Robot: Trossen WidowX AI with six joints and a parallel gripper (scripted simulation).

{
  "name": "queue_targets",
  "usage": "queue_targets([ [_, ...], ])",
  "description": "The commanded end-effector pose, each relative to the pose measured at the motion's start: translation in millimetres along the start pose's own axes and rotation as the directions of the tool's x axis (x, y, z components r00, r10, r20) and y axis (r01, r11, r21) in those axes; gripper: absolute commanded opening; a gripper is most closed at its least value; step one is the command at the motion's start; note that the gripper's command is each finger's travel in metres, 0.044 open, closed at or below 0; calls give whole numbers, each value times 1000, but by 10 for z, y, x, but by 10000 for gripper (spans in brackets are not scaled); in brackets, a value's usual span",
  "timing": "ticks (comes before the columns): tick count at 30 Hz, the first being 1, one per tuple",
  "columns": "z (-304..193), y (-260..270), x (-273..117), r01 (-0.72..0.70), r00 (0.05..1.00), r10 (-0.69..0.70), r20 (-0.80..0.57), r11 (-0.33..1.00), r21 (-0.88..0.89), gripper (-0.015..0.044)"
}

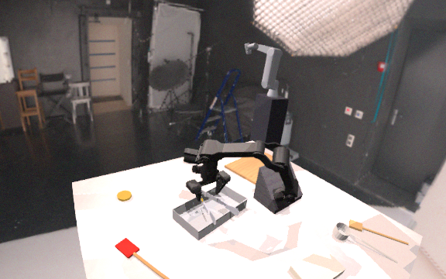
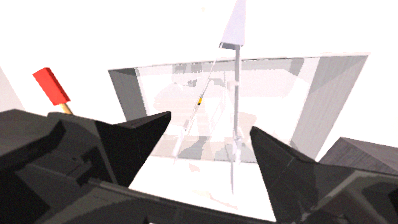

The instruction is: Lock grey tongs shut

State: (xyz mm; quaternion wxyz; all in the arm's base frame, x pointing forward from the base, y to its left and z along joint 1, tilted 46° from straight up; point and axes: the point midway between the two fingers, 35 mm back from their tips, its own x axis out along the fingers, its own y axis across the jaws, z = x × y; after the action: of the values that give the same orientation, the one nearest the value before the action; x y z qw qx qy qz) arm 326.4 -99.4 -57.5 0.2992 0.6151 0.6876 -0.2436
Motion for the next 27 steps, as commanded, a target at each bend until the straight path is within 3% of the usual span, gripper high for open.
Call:
queue_targets([
  [1, -2, -6, 80, 0, 1000, 0, -5, 1000, 7, 440],
  [27, -21, -33, 510, 0, 1000, 0, -8, 1000, 7, 440],
])
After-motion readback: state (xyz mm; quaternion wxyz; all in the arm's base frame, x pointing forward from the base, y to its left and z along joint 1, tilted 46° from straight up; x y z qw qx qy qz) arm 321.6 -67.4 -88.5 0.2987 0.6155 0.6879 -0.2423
